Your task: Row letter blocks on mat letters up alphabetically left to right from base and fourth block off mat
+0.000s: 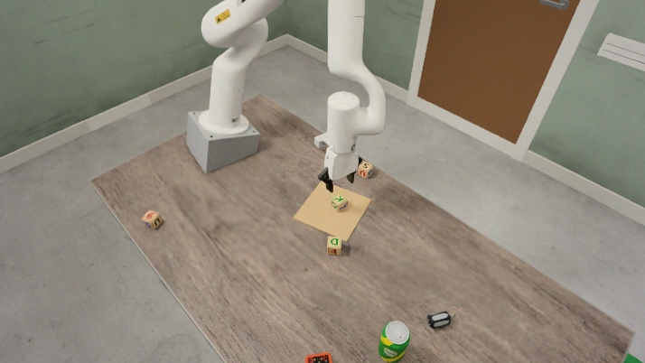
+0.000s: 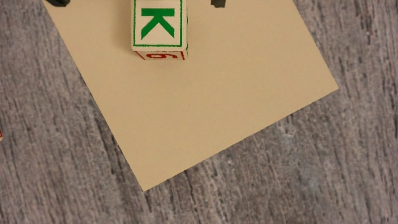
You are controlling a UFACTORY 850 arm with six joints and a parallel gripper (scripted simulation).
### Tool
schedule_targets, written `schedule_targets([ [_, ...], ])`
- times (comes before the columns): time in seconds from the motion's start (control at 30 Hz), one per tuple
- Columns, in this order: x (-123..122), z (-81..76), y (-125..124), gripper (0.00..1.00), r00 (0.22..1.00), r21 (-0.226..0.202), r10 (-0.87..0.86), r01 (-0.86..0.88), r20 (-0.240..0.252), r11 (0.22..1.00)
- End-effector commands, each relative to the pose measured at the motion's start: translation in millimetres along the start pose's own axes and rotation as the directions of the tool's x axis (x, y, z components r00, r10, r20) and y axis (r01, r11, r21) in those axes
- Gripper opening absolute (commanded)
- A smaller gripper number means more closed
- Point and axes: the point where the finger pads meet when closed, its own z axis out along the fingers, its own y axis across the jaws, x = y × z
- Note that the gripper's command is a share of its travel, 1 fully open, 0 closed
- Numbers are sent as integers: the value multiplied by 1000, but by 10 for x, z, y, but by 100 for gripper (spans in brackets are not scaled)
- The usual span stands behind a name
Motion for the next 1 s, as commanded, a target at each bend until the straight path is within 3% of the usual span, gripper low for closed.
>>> schedule_targets([
  [0.0, -10, -9, 3, 84, 1000, 0, 0, 0, 2, 1000],
  [0.63, -10, 9, 4, 84, 1000, -2, -1, 1, 3, 1000],
  [0.97, -8, 105, 7, 84, 1000, -6, -2, 2, 4, 1000],
])
